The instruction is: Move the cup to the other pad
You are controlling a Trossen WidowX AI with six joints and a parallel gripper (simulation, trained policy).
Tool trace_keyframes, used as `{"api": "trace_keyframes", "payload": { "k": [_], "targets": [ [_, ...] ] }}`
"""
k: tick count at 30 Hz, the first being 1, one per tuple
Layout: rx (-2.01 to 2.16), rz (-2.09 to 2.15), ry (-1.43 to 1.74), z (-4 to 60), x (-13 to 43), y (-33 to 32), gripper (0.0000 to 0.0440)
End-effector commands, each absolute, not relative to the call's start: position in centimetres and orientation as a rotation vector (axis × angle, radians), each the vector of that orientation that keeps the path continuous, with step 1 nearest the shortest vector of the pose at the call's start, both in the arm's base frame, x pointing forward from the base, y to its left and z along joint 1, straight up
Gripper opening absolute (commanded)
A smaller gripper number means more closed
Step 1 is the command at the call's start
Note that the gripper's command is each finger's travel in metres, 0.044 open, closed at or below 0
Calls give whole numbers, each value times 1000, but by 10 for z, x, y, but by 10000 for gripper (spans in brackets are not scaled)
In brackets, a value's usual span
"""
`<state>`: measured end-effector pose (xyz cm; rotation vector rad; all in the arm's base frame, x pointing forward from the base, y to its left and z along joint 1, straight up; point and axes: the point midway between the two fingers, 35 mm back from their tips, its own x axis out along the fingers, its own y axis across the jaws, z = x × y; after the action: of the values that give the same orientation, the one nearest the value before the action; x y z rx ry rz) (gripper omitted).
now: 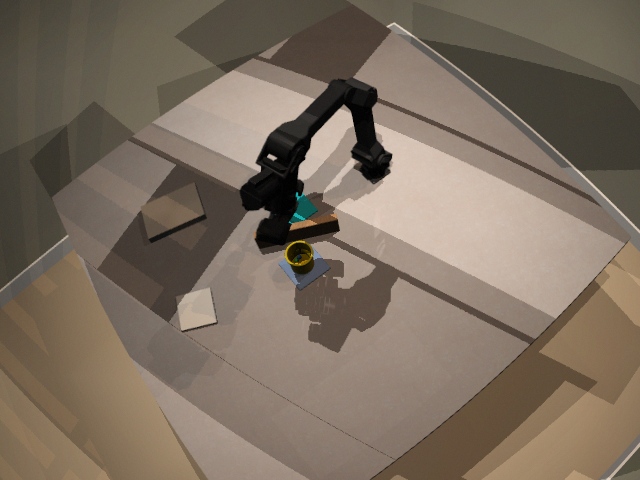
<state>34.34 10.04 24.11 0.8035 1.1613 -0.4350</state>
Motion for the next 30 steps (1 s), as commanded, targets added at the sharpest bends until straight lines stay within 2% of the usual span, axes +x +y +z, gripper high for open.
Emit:
{"api": "trace_keyframes", "payload": {
  "k": [1, 16, 30],
  "targets": [
    [789, -496, 1210, 229, 342, 99, 144],
    [698, -690, 1375, 184, 327, 91, 149],
    [648, -820, 1440, 141, 317, 86, 173]
  ]
}}
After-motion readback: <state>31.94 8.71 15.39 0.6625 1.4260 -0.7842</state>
